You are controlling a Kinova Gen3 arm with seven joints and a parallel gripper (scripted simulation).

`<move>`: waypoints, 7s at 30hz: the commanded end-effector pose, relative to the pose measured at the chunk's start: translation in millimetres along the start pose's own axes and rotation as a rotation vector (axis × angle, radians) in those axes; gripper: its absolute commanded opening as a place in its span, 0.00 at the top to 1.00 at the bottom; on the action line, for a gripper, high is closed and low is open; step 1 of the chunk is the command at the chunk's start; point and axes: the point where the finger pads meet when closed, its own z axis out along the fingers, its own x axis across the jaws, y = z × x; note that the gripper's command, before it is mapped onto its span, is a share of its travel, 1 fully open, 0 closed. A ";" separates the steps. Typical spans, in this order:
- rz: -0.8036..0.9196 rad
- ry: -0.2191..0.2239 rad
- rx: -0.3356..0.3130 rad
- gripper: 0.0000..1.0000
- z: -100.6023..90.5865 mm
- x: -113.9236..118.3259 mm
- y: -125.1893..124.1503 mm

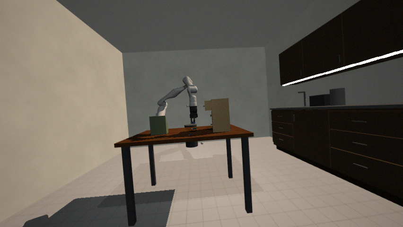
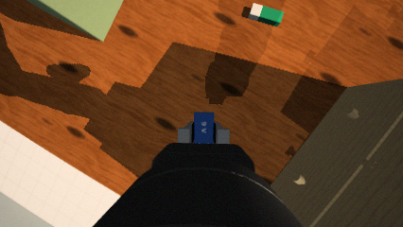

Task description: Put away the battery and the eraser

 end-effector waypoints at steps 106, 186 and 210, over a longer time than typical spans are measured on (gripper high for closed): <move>-0.948 -0.001 -0.019 0.49 -219.1 56.4 -31.8; -0.911 0.331 -0.661 0.49 -252.7 52.4 -35.5; -0.865 0.495 -0.969 0.49 -251.8 51.0 -37.4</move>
